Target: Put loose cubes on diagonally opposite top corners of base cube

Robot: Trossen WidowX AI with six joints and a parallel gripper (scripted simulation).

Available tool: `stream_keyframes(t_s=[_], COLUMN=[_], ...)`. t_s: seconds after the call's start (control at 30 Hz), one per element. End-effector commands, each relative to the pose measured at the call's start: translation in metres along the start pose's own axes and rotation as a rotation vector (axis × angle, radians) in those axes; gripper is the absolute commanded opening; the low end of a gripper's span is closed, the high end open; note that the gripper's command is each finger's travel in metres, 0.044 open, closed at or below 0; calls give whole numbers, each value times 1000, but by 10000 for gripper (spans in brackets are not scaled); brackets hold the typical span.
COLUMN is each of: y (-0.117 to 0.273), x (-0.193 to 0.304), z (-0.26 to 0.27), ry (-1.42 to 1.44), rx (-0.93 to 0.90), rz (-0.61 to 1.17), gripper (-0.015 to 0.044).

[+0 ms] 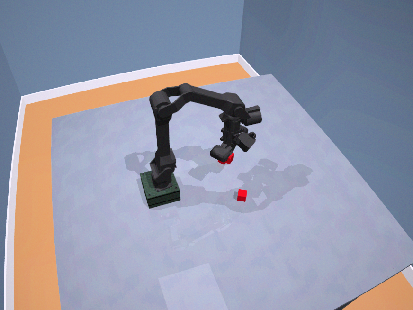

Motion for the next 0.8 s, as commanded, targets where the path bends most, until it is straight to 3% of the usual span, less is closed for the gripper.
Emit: stream_keyframes(t_s=[0.0, 0.77], y=[-1, -17], x=[4, 33], z=[8, 39], ry=[181, 1111], rx=[-5, -5], rz=[-6, -7], gripper=[105, 105])
Point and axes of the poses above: the point midway between the two fingers, 35 mm back from their tips, its own y axis back along the fingers, its own z axis across the jaws, x = y × z, the point moved 8 cm from there along y, back along the fingers, and after that the axes turned 8 degrees about -y, right-handed, at the moved point
